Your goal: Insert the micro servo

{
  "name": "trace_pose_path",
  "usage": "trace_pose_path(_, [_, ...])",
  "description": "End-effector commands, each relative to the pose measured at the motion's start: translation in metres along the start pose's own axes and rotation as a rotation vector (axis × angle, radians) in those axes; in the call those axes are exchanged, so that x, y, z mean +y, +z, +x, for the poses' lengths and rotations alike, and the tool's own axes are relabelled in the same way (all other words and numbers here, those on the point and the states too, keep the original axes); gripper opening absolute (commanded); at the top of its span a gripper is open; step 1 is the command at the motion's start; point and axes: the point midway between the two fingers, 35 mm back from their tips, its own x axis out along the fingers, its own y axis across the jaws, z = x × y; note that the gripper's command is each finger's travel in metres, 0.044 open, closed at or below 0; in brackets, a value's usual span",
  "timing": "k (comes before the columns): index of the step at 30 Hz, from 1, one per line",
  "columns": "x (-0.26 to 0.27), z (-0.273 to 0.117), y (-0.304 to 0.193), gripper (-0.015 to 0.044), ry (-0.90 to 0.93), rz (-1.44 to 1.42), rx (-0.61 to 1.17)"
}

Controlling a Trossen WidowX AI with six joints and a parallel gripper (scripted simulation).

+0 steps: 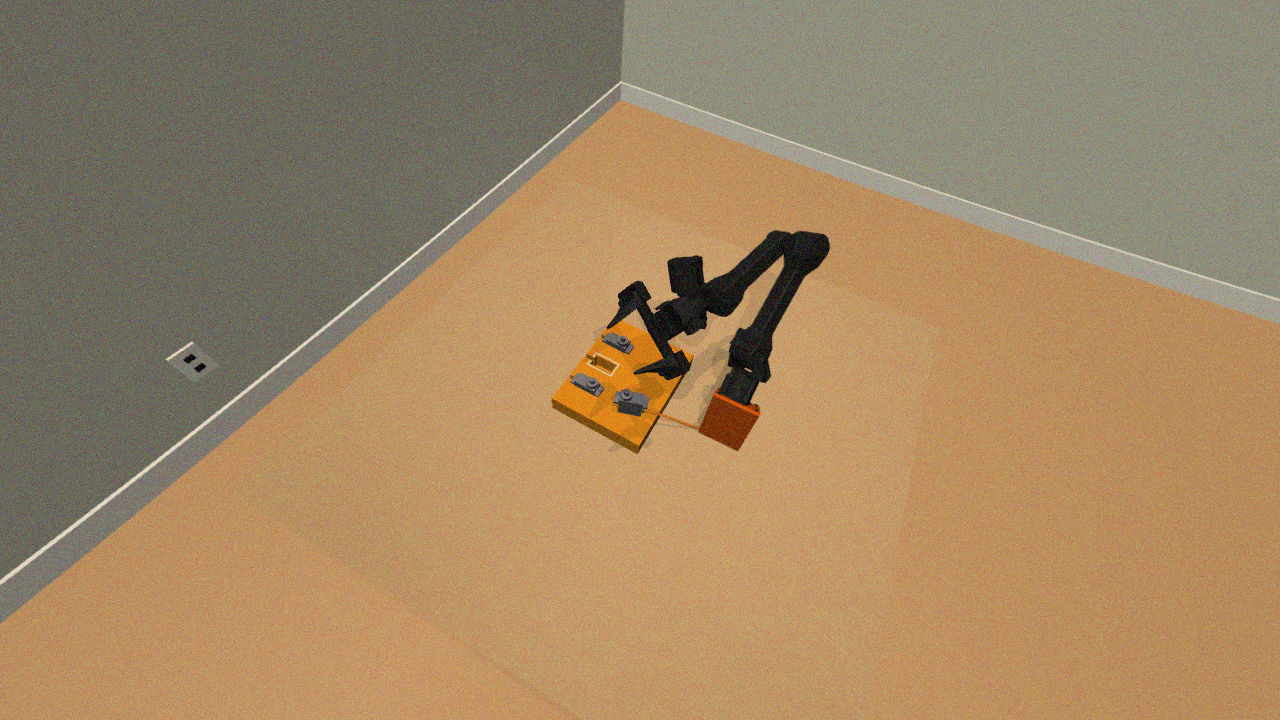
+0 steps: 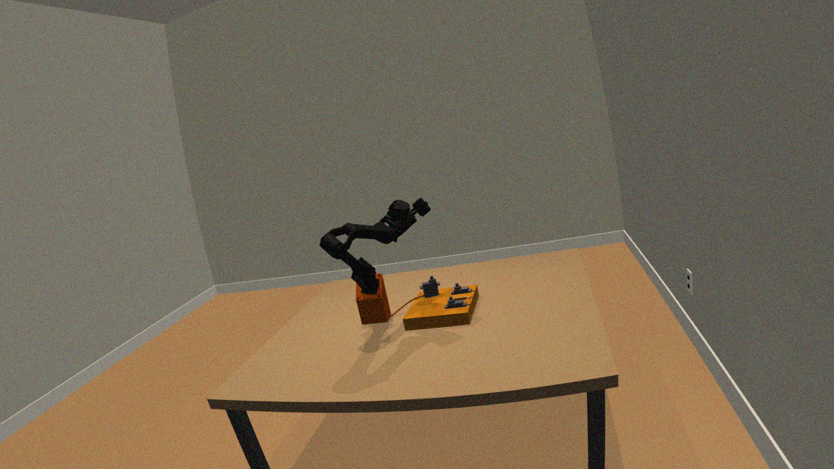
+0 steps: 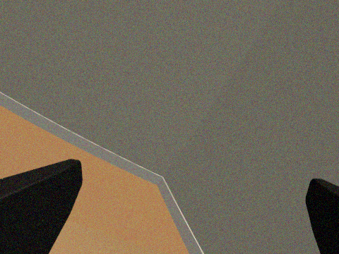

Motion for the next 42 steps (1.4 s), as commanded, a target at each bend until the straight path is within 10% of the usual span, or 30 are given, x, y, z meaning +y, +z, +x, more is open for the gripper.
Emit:
trace_pose_path(1, [0.004, 0.006, -0.012, 0.0440, 0.033, 0.093, 0.069])
trace_pose_path(42, [0.081, -0.017, -0.139, 0.0440, 0.060, 0.979, 1.129])
